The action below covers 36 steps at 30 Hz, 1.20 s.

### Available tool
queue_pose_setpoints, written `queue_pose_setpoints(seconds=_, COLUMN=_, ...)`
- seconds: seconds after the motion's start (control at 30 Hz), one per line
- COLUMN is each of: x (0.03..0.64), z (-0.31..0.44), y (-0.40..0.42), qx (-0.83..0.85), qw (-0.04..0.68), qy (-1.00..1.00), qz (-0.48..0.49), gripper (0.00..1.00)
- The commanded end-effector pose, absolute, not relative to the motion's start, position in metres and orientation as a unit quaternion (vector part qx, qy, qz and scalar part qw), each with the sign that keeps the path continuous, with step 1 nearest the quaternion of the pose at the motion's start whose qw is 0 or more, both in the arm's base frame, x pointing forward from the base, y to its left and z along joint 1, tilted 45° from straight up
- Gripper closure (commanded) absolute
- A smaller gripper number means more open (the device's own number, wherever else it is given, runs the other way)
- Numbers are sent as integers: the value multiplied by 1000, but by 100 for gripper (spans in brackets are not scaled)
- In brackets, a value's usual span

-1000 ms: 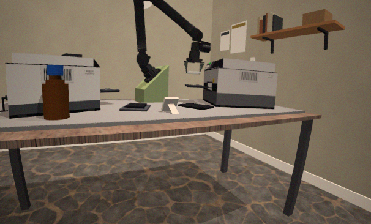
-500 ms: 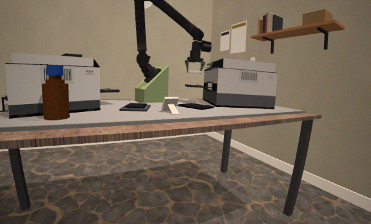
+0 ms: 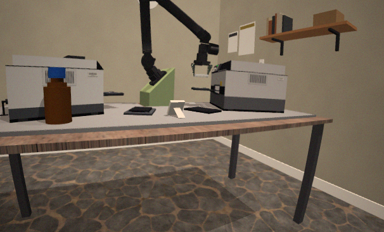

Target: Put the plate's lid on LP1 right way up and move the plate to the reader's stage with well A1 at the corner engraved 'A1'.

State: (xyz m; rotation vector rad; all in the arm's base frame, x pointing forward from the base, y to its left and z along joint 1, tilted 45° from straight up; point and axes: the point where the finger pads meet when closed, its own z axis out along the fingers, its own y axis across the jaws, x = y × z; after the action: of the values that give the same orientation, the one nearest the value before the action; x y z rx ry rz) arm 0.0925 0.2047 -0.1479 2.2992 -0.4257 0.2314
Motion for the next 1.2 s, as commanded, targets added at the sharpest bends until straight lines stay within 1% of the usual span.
queue_pose_setpoints(seconds=0.0, x=94, z=-152, y=211, qx=907, qw=374, qy=-173, qz=89, gripper=14)
queue_pose_setpoints(seconds=0.2, x=94, z=-154, y=205, qx=905, qw=381, qy=-166, qz=86, gripper=14)
queue_pose_setpoints(seconds=0.5, x=96, z=-159, y=208, qx=909, qw=373, qy=-164, qz=88, gripper=14)
queue_pose_setpoints(seconds=0.73, x=94, z=-162, y=197, qx=905, qw=383, qy=-166, qz=85, gripper=14)
queue_pose_setpoints(seconds=0.9, x=98, z=-164, y=206, qx=911, qw=367, qy=-167, qz=88, gripper=14)
queue_pose_setpoints(seconds=1.17, x=96, z=-167, y=199, qx=910, qw=372, qy=-162, qz=90, gripper=14)
